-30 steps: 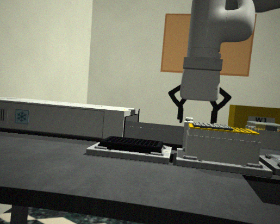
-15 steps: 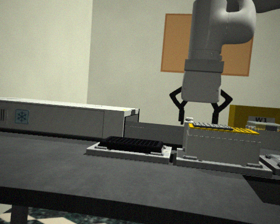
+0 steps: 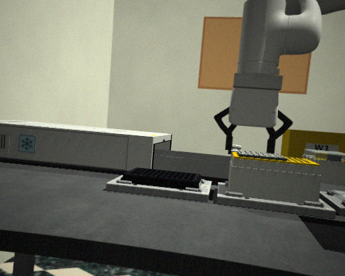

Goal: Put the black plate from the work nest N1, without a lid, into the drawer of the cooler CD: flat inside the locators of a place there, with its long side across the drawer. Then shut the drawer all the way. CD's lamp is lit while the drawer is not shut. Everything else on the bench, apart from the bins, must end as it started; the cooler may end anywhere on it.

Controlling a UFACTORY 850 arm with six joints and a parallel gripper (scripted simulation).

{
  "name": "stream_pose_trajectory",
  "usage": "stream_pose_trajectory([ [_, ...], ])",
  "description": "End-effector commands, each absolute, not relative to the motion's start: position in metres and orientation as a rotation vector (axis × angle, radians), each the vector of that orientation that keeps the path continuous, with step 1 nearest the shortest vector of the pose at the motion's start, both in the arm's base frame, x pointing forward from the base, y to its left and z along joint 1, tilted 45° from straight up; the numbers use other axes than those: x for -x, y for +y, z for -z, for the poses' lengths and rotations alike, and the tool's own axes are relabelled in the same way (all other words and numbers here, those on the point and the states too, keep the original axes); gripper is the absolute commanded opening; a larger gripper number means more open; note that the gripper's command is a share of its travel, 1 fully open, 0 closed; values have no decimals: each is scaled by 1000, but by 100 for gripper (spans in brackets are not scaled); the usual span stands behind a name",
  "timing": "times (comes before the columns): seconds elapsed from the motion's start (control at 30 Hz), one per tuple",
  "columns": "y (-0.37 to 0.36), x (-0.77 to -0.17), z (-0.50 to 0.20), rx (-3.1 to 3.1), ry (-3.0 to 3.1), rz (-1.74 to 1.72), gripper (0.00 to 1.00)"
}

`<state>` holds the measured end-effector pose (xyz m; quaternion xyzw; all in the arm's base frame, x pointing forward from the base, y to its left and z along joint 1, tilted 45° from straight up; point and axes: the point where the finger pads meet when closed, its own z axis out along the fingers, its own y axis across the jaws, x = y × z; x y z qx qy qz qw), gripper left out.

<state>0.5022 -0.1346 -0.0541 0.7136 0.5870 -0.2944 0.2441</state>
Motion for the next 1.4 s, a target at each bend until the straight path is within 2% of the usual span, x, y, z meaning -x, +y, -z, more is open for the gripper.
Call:
stream_pose_trajectory([
  [0.0,-133,-499,54,-1948,1603,803,88],
  [1.37,-132,-489,54,-1948,1603,803,88],
])
